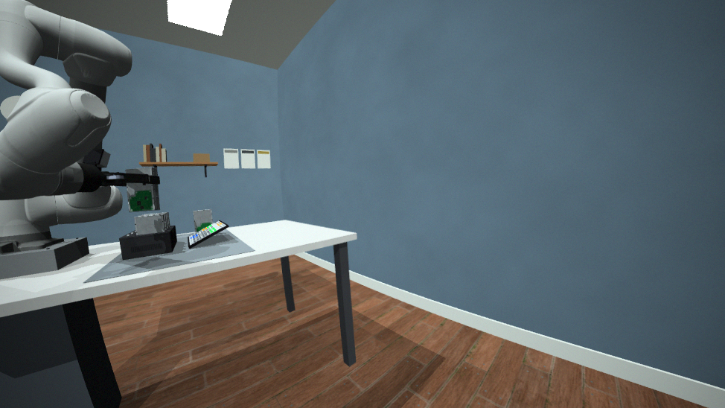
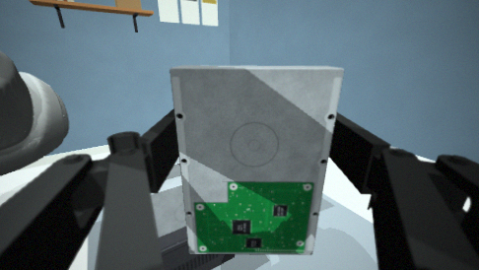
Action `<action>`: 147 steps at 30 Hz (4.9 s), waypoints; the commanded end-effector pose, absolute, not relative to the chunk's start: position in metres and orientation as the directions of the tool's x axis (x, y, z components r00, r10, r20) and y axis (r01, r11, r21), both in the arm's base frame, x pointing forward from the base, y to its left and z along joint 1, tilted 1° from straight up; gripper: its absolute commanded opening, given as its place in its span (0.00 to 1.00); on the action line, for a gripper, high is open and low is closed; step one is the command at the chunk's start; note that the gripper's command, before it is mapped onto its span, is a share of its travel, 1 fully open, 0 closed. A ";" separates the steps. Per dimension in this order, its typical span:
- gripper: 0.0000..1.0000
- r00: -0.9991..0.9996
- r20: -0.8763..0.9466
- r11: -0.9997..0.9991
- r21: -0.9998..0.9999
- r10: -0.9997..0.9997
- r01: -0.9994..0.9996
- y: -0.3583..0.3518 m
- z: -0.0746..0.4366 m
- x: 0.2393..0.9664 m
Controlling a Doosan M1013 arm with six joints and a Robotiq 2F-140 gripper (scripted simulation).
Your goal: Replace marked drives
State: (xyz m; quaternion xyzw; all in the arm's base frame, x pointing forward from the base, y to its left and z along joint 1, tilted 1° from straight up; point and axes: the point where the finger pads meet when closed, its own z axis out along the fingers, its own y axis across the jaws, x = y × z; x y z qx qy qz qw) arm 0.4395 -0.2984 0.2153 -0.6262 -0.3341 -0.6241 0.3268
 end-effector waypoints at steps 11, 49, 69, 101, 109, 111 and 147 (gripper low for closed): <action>0.10 -0.005 1.000 -0.563 0.009 0.009 0.826 -0.299 0.216 0.440; 0.10 -0.005 1.000 -0.563 0.009 0.009 0.826 -0.299 0.216 0.437; 0.10 -0.005 1.000 -0.563 0.009 0.009 0.826 -0.301 0.216 0.429; 0.10 -0.005 1.000 -0.563 0.009 0.009 0.826 -0.304 0.216 0.412; 0.10 -0.005 1.000 -0.563 0.009 0.009 0.826 -0.305 0.216 0.409; 0.10 -0.005 1.000 -0.563 0.009 0.009 0.826 -0.305 0.216 0.409; 0.10 -0.005 1.000 -0.563 0.009 0.009 0.826 -0.305 0.215 0.408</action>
